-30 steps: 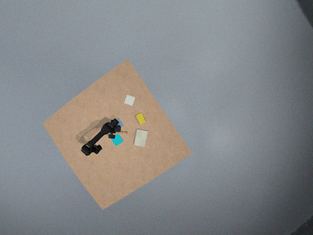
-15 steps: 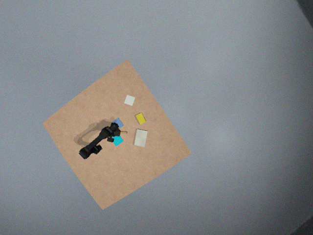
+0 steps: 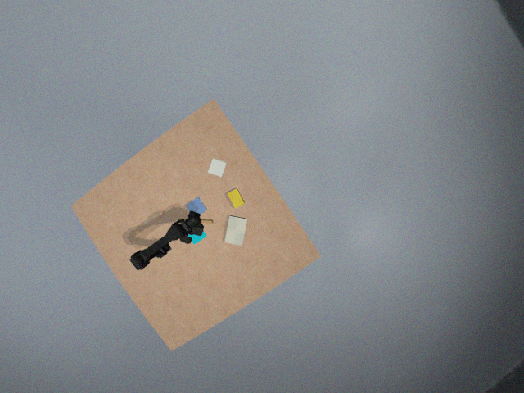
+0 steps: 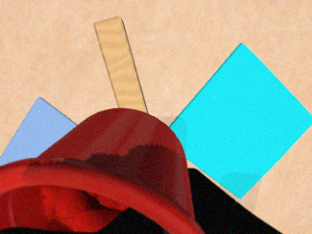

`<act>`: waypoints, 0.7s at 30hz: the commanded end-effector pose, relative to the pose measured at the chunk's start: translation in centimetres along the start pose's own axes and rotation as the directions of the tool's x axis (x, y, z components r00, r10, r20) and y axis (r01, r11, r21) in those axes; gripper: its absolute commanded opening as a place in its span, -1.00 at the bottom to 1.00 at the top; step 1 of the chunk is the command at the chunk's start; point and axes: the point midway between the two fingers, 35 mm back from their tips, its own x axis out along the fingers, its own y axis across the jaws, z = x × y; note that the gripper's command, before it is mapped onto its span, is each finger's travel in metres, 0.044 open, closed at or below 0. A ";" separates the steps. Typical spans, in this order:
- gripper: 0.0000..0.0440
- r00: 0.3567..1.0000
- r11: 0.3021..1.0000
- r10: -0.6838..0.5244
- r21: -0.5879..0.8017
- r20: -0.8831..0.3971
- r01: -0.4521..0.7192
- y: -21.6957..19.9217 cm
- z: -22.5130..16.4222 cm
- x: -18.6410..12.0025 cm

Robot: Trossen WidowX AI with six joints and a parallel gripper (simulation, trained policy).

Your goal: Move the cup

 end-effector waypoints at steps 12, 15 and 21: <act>-1.00 0.999 0.996 0.037 0.079 0.021 -0.039 -2.7 1.5 1.1; -1.00 0.999 0.995 0.041 0.093 0.025 -0.043 -3.3 1.6 1.5; -1.00 0.998 0.992 0.046 0.118 0.031 -0.050 -4.3 1.7 2.4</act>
